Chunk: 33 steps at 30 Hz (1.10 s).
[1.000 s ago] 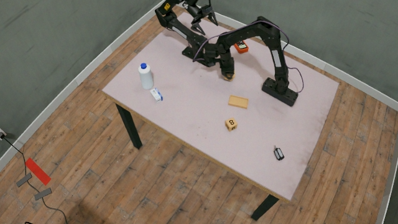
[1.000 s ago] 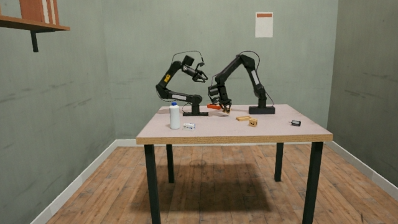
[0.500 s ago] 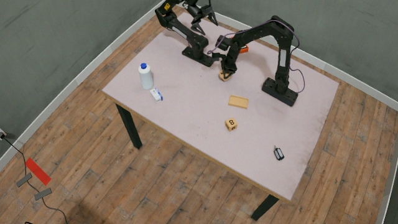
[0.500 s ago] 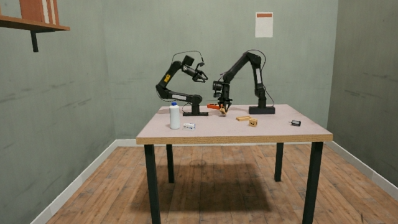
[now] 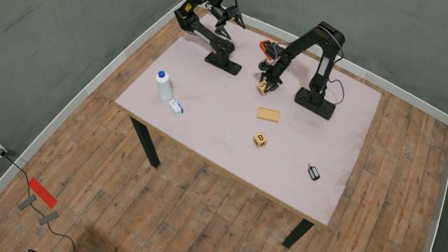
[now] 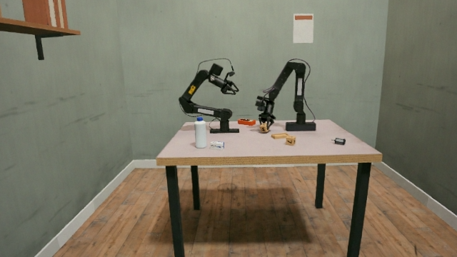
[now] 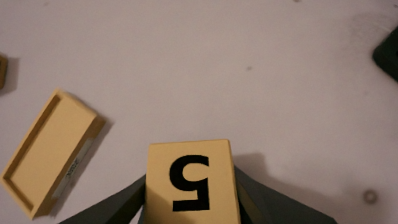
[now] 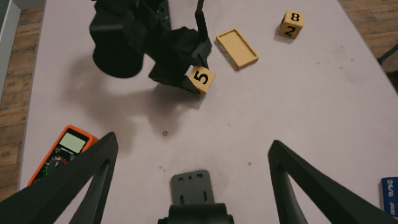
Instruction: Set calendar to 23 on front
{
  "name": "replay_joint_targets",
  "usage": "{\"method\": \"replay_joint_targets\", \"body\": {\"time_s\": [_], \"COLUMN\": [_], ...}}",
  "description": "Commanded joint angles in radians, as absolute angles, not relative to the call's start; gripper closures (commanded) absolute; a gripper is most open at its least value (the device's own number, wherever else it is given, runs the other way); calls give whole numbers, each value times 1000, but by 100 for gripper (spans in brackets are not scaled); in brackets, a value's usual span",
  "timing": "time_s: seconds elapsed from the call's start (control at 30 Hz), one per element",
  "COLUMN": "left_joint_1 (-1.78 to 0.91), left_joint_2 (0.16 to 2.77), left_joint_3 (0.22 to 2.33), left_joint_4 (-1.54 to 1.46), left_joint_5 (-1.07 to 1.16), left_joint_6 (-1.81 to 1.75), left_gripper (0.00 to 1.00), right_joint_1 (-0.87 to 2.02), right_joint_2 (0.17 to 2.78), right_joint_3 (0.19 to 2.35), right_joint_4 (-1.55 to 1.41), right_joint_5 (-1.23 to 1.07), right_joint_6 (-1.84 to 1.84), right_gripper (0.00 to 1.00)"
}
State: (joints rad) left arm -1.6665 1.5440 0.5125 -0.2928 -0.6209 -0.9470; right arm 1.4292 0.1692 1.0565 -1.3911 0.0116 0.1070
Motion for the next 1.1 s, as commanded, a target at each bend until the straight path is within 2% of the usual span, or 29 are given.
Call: {"method": "replay_joint_targets", "body": {"time_s": [0.0,0.43,1.07], "left_joint_1": [-1723,-1864,-1851], "left_joint_2": [1485,1456,1475], "left_joint_3": [426,230,229], "left_joint_4": [-183,-79,-49], "left_joint_5": [-774,-914,-915], "left_joint_6": [-1110,-1258,-1245], "left_gripper": [60,60,60], "right_joint_1": [1435,1435,1435], "right_joint_2": [161,161,161], "right_joint_3": [1073,1073,1073], "right_joint_4": [-1393,-1393,-1393], "right_joint_5": [13,13,13], "right_joint_6": [109,109,109], "right_gripper": [0,0,0]}}
